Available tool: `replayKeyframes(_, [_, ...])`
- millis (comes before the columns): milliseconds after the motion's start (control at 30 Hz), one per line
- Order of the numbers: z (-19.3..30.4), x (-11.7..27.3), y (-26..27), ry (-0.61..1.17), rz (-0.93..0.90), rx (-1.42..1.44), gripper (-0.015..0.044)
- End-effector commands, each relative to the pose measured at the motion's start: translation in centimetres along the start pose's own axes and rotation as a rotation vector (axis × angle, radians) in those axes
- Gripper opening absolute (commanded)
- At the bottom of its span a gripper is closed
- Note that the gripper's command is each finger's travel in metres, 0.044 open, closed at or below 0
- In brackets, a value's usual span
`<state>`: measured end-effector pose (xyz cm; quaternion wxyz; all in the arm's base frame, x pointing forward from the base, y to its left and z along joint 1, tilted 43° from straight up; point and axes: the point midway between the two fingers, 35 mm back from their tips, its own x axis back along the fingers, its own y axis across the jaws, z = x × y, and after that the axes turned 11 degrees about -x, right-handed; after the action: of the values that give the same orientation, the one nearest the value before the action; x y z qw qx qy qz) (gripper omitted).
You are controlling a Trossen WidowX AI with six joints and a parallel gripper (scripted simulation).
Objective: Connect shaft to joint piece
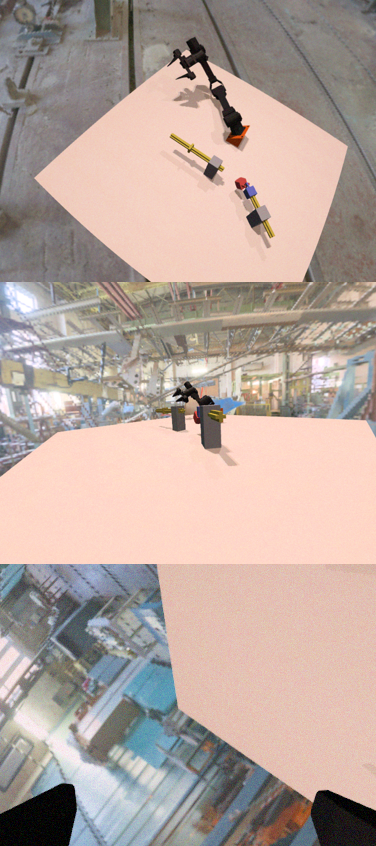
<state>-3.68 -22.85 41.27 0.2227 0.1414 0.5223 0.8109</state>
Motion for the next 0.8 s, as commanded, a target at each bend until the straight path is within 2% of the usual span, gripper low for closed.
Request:
replayKeyframes(0, [0.2, 0.1, 0.1, 0.000, 0.001, 0.001, 0.0426])
replayKeyframes(133, [2.9, 1.2, 1.5, -0.006, 0.015, 0.020, 0.0440])
replayKeyframes(267, [3.2, 1.2, 1.6, -0.005, 0.018, 0.025, 0.0440])
replayKeyframes(767, [13.4, -2.2, -0.2, 0.100, 0.149, 0.318, 0.0440])
